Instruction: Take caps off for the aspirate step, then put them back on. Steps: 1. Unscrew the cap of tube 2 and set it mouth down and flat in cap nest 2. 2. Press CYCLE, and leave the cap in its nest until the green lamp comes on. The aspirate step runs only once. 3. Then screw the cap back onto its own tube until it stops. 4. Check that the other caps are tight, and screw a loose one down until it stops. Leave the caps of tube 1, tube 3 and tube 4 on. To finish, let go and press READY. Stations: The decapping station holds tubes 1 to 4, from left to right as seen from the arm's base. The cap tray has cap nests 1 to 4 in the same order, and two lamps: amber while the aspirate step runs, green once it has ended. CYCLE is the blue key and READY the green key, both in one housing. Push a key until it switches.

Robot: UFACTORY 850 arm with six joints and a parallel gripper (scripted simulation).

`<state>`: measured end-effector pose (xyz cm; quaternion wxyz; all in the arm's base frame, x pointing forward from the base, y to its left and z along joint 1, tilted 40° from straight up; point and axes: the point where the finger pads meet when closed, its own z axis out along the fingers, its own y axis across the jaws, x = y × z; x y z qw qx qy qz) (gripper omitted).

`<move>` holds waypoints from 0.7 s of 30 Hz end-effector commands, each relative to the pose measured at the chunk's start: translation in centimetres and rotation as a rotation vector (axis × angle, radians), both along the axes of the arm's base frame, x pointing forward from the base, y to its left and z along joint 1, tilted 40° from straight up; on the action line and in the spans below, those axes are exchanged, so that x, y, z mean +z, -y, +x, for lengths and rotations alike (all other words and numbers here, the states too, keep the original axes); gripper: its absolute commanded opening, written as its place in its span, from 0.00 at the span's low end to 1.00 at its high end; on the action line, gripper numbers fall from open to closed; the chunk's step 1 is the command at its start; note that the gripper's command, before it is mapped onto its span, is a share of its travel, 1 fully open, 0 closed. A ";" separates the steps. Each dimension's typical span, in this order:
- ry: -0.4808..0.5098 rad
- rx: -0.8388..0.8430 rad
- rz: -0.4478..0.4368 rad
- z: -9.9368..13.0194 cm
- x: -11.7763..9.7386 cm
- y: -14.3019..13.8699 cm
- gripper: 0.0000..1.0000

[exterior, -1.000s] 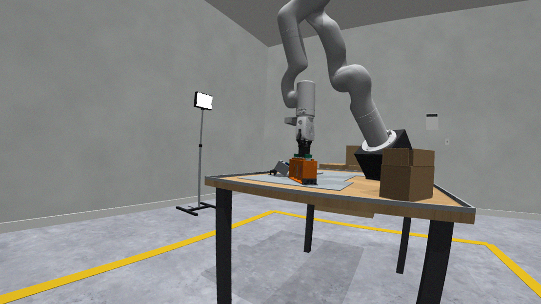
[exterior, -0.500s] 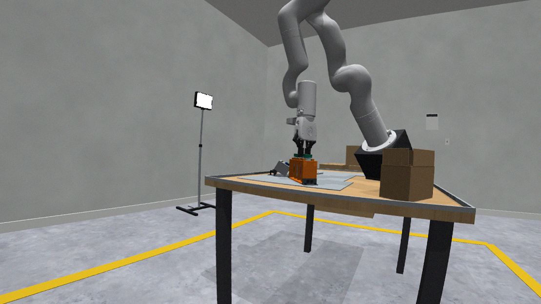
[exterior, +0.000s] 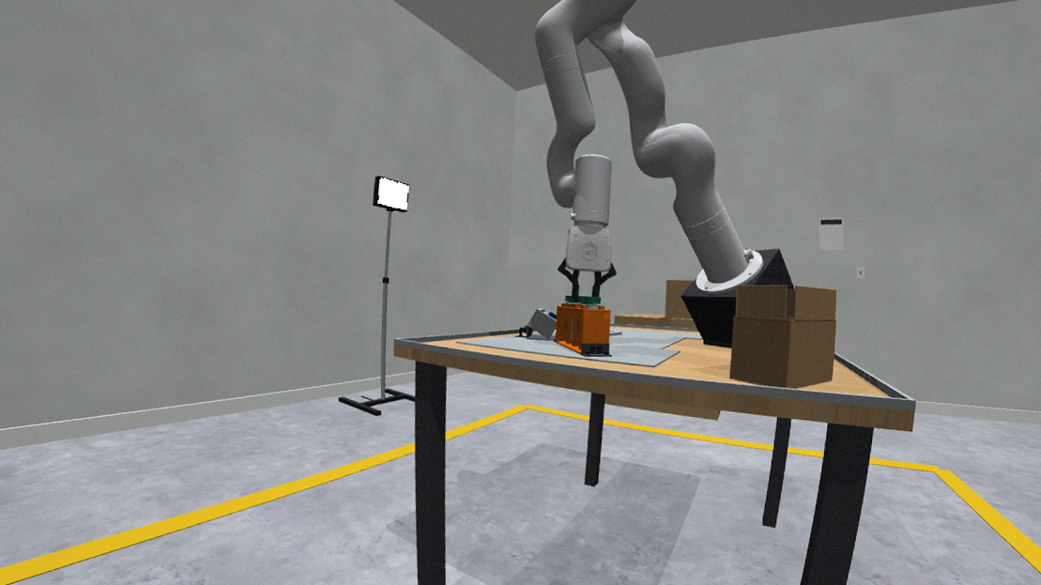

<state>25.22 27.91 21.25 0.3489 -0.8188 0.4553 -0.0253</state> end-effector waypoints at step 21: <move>-0.349 -0.404 0.198 0.1 0.0 0.0 0.46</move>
